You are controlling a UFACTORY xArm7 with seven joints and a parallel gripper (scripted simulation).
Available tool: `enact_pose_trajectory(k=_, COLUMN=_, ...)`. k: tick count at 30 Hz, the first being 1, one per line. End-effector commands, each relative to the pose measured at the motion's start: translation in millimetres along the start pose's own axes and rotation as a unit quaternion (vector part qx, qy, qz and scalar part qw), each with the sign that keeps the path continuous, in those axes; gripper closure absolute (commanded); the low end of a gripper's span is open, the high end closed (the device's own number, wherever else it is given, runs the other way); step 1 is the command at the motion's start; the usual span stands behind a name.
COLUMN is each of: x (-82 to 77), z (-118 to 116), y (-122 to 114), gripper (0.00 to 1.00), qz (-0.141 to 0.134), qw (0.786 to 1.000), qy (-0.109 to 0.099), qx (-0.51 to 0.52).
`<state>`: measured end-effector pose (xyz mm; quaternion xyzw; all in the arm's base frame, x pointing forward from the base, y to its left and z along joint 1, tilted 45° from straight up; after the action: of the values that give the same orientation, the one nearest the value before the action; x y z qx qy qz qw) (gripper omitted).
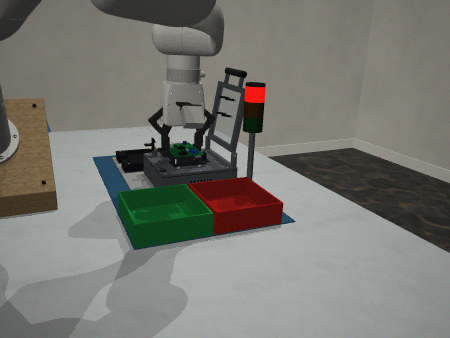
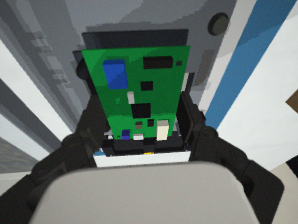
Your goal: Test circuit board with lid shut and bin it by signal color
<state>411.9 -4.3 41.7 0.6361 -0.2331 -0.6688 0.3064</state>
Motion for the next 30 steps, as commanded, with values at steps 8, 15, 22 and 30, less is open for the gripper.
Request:
enact_pose_trajectory(k=8, x=-4.5, z=-1, y=-1, gripper=0.21, qz=-0.001, qw=1.000, qy=0.002, qx=0.000)
enact_pose_trajectory(k=15, x=-5.9, z=-1, y=-1, gripper=0.21, qz=-0.001, qw=1.000, qy=0.002, qx=0.000)
enact_pose_trajectory(k=22, x=-10.3, z=-1, y=-1, gripper=0.21, qz=-0.001, qw=1.000, qy=0.002, qx=0.000)
enact_pose_trajectory(k=30, x=-26.6, z=-1, y=-1, gripper=0.21, qz=-0.001, qw=1.000, qy=0.002, qx=0.000)
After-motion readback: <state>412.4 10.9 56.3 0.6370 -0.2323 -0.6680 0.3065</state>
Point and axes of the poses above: the point where the finger pads meet when closed, its own x axis out along the fingers, its own z axis across the jaws, y = z × x, the point moved 6 cm from there along -x, back along the fingers, and after that the axes turned 8 degrees about -x, right-handed, at the moved point
